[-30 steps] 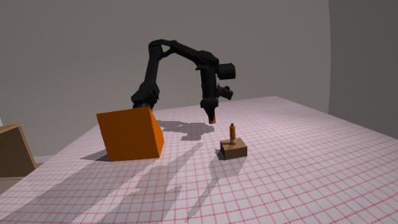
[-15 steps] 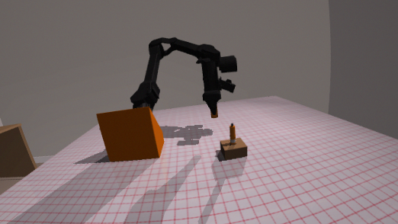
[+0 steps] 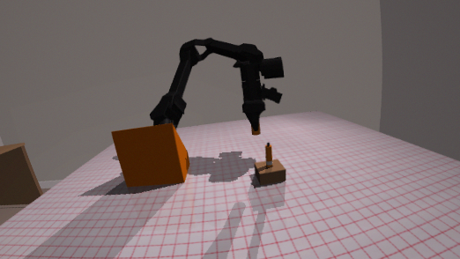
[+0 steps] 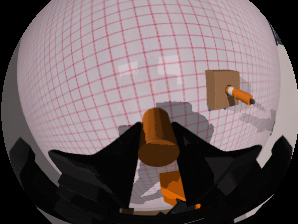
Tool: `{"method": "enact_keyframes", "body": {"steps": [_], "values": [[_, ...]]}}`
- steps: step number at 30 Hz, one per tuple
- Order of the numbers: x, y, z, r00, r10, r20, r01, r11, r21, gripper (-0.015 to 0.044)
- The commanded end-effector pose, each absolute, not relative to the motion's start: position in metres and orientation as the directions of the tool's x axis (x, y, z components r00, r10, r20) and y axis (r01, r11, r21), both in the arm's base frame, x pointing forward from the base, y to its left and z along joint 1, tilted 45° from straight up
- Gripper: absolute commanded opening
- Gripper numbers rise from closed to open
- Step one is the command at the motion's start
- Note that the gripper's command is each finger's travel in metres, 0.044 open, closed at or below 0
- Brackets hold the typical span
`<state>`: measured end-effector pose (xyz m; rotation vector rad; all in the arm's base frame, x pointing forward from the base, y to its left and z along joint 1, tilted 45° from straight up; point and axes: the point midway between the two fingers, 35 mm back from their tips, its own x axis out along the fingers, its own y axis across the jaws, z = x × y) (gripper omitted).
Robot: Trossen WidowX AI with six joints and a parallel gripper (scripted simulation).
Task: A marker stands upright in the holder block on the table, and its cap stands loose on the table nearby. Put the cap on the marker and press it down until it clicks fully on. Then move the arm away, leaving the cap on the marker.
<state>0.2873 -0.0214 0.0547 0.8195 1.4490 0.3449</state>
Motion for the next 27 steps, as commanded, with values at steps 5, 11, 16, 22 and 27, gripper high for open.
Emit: {"method": "enact_keyframes", "body": {"steps": [5, 11, 16, 22, 27], "values": [[0.291, -0.045, 0.042, 0.125, 0.662, -0.739, 0.266, 0.695, 0.668, 0.0], [0.292, -0.065, 0.032, 0.126, 0.661, -0.74, 0.268, 0.695, 0.667, 0.0], [0.291, -0.081, 0.023, 0.126, 0.661, -0.739, 0.269, 0.695, 0.667, 0.0], [0.289, -0.101, 0.013, 0.129, 0.664, -0.736, 0.268, 0.692, 0.671, 0.0], [0.286, -0.116, 0.003, 0.128, 0.668, -0.733, 0.265, 0.69, 0.674, 0.0]]}}
